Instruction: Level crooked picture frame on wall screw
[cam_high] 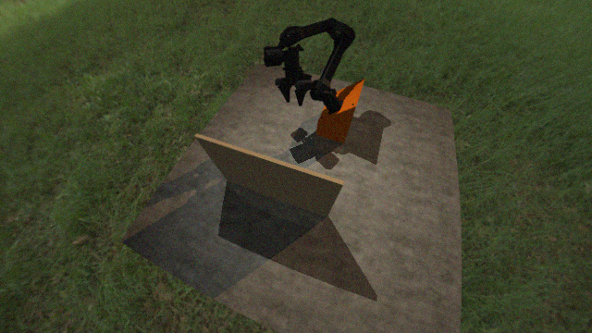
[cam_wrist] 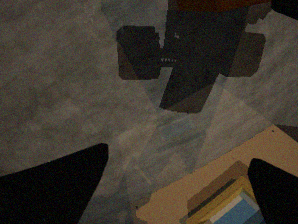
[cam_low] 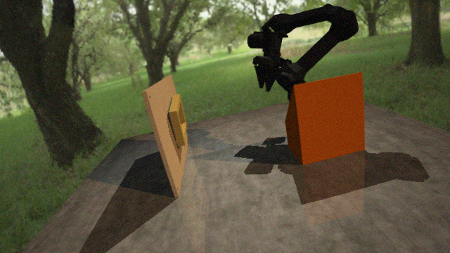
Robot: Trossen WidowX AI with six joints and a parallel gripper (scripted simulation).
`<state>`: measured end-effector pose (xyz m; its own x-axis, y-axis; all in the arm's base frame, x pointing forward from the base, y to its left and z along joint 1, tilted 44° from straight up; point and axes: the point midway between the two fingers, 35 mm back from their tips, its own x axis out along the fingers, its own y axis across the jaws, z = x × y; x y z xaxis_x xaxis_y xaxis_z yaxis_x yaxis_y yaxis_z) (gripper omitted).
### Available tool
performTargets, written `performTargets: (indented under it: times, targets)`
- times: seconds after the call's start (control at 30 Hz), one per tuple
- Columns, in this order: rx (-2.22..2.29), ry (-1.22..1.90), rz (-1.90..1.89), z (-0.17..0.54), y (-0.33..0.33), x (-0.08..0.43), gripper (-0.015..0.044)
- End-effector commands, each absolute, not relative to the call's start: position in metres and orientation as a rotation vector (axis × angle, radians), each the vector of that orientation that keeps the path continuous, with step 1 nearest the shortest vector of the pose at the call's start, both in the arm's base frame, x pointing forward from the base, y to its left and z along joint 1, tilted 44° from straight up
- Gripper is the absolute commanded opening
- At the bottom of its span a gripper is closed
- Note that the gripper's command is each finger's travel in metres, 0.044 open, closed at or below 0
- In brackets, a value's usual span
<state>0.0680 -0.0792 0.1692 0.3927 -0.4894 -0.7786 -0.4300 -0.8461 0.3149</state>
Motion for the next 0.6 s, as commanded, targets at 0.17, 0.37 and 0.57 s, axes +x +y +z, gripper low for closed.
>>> performTargets:
  times: [0.17, 0.37, 0.57]
  targets:
    - [2.266, -0.387, -1.172, 0.176, -0.088, 0.123, 0.026]
    - [1.766, -0.026, -0.738, 0.188, -0.068, 0.19, 0.026]
    - [1.222, 0.093, -0.328, 0.203, -0.024, 0.235, 0.026]
